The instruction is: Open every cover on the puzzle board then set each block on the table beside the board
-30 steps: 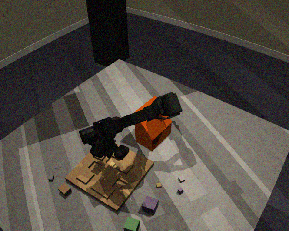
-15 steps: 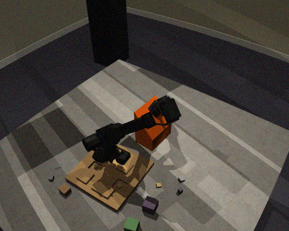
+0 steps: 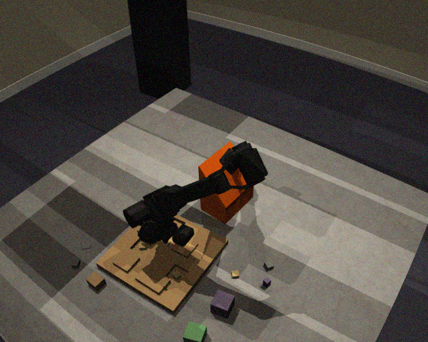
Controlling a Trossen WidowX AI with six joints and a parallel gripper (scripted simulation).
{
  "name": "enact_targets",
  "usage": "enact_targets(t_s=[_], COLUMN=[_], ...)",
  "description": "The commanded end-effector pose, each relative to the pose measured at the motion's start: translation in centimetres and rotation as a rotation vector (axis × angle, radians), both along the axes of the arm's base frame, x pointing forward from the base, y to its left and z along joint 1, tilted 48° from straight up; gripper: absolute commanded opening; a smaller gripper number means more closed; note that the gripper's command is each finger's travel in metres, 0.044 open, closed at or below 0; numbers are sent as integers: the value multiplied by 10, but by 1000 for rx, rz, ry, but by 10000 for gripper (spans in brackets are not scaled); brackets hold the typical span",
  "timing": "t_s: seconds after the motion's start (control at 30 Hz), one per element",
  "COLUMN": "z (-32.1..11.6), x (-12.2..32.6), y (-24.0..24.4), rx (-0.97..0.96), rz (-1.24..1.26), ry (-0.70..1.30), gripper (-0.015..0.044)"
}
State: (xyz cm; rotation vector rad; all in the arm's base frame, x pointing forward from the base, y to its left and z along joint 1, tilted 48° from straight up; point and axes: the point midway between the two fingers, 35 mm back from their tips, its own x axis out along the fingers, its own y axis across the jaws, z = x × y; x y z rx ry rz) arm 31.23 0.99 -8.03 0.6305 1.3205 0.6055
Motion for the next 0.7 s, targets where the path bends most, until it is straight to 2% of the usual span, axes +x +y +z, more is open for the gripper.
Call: enact_targets(t_s=[0.0,0.67], z=[-2,-12], x=[-3,-14], y=[3,-1], rx=[8,7], rz=[-1,-1], ry=[12,12], gripper=[0,0])
